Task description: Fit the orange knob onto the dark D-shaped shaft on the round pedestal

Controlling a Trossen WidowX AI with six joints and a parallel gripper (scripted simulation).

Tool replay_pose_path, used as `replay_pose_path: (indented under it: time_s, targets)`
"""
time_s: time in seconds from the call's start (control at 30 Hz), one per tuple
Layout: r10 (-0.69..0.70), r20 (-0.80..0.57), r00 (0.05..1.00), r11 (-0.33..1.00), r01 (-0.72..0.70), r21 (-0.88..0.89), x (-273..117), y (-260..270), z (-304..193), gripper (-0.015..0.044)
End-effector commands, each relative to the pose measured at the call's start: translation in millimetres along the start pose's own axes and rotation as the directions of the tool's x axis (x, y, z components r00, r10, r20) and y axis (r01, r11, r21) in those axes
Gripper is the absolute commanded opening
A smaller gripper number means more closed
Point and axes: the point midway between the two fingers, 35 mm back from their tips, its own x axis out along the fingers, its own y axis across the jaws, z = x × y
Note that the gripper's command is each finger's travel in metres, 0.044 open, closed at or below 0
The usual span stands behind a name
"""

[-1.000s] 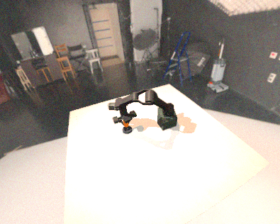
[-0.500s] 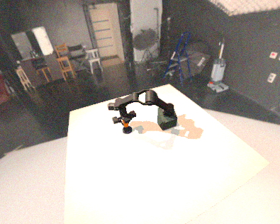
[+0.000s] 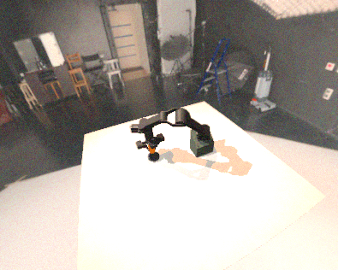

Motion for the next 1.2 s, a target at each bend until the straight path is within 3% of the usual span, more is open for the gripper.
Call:
replay_pose_path:
  time_s: [0.0,0.13,0.33,1.17]
  targets:
    - [0.0,-0.001,1.0,1.0,0.0,0.0,-3.3,2.0,0.2,0.0]
    - [0.0,-0.001,1.0,1.0,0.0,-0.027,-4.5,1.9,0.3,0.0]
    - [0.0,-0.001,1.0,0.978,0.0,-0.208,-5.2,1.0,0.6,0.0]
    - [0.0,-0.001,1.0,0.978,0.0,-0.208,-1.7,0.8,-0.4,0.0]
